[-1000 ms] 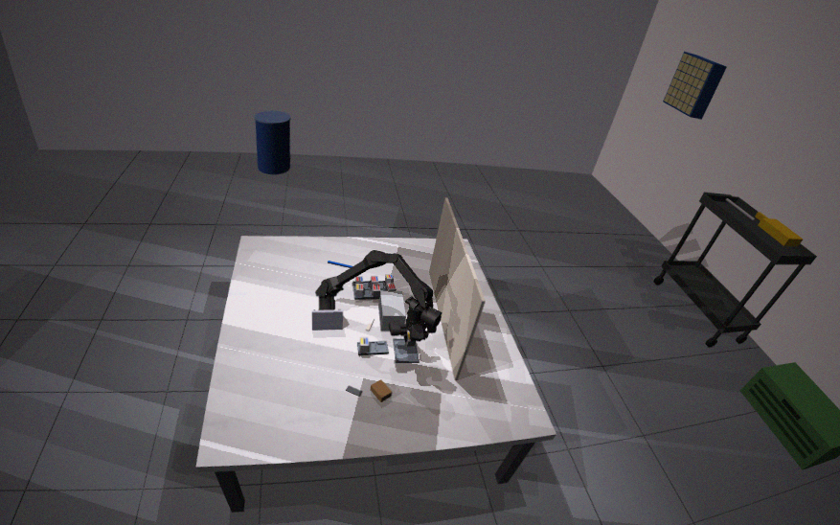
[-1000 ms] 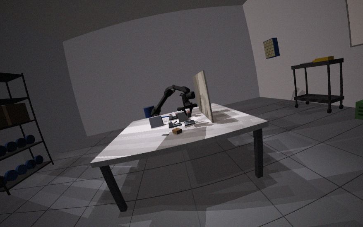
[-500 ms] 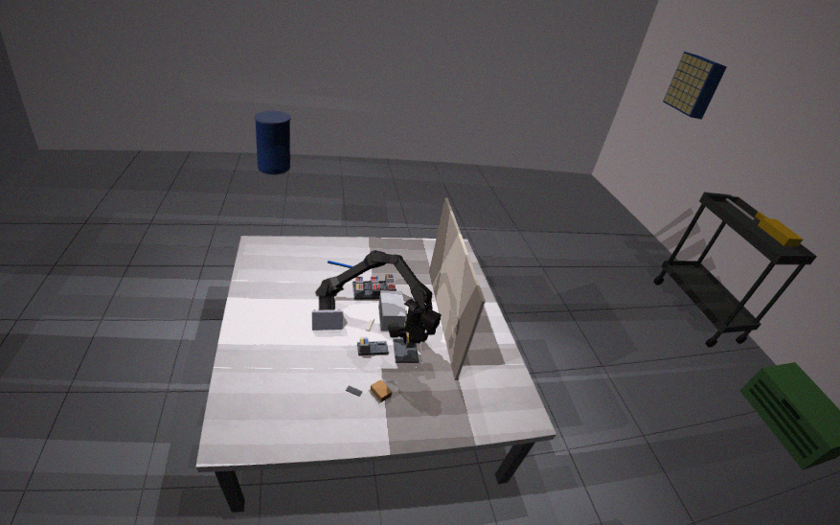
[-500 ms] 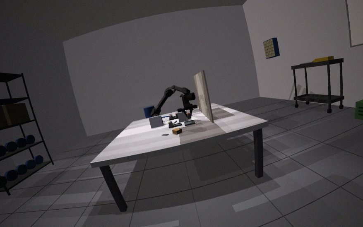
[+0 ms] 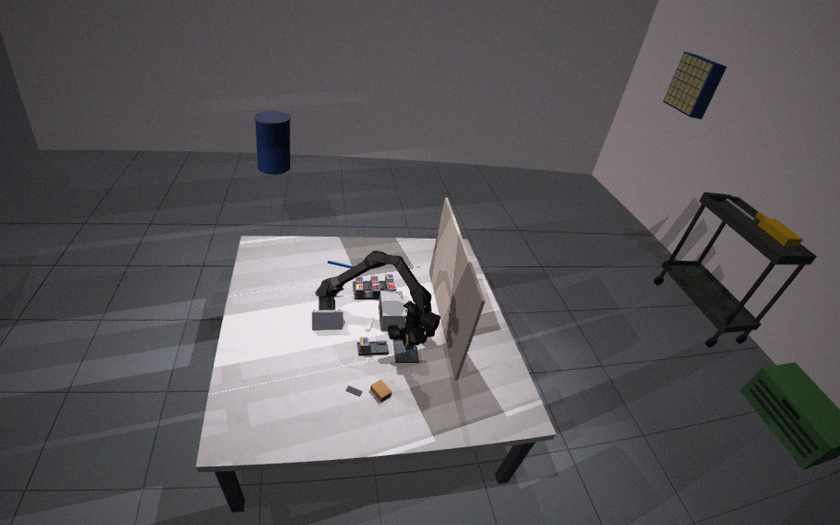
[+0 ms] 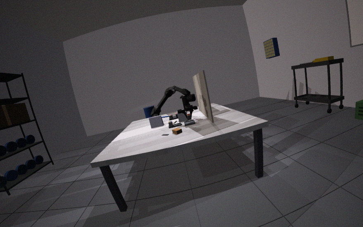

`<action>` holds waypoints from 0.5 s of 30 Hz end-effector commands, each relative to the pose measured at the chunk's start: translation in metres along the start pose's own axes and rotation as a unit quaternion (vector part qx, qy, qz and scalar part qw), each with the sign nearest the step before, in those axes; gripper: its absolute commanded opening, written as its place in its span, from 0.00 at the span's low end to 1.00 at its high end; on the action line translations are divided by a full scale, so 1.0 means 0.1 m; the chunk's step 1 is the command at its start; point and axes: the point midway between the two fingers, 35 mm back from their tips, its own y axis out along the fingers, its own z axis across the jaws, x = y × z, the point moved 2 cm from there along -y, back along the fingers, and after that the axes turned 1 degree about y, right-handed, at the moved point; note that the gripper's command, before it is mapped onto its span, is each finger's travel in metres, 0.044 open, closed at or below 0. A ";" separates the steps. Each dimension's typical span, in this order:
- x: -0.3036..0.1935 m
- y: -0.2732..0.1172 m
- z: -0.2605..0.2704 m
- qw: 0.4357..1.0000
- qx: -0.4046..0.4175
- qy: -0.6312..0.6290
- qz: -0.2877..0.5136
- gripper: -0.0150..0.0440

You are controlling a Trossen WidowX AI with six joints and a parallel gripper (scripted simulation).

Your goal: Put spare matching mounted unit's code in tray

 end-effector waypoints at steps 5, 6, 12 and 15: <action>-0.02 0.09 -0.02 1.000 -0.001 0.004 0.005 0.25; -0.02 0.10 -0.02 1.000 -0.002 0.004 0.005 0.25; -0.03 0.15 -0.03 1.000 -0.002 0.004 0.006 0.25; -0.03 0.17 -0.04 1.000 -0.002 0.004 0.006 0.25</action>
